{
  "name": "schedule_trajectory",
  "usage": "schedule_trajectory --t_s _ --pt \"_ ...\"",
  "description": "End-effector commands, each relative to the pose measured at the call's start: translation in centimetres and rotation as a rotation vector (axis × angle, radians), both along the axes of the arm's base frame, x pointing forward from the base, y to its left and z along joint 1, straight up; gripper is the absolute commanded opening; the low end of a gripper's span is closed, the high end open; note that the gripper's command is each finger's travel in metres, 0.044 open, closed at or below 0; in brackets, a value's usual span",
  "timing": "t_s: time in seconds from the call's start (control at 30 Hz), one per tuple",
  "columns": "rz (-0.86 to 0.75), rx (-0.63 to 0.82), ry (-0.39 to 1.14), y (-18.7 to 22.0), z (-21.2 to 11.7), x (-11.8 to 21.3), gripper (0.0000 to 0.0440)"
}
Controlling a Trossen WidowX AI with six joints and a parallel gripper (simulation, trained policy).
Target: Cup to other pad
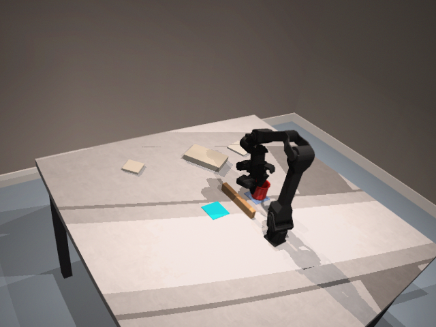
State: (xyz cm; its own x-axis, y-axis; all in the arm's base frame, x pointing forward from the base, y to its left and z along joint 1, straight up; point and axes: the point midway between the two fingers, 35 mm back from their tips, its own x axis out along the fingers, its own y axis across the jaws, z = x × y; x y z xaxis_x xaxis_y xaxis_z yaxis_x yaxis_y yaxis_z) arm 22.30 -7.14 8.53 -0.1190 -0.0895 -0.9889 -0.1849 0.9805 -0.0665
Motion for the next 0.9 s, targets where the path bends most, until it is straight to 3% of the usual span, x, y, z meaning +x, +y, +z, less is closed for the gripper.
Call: schedule_trajectory --t_s 0.0,0.13,0.33,0.4,0.87 --pt "0.031 0.013 0.014 -0.1 -1.0 -0.2 0.0182" --pt "0.08 0.031 0.021 -0.2 -2.0 -0.3 0.0167" --pt "0.16 0.045 0.035 -0.4 -2.7 -0.6 0.0028" --pt "0.186 0.05 0.038 -0.3 -2.7 -0.6 0.0" --pt "0.315 0.066 -0.008 0.3 0.1 0.3 0.0"
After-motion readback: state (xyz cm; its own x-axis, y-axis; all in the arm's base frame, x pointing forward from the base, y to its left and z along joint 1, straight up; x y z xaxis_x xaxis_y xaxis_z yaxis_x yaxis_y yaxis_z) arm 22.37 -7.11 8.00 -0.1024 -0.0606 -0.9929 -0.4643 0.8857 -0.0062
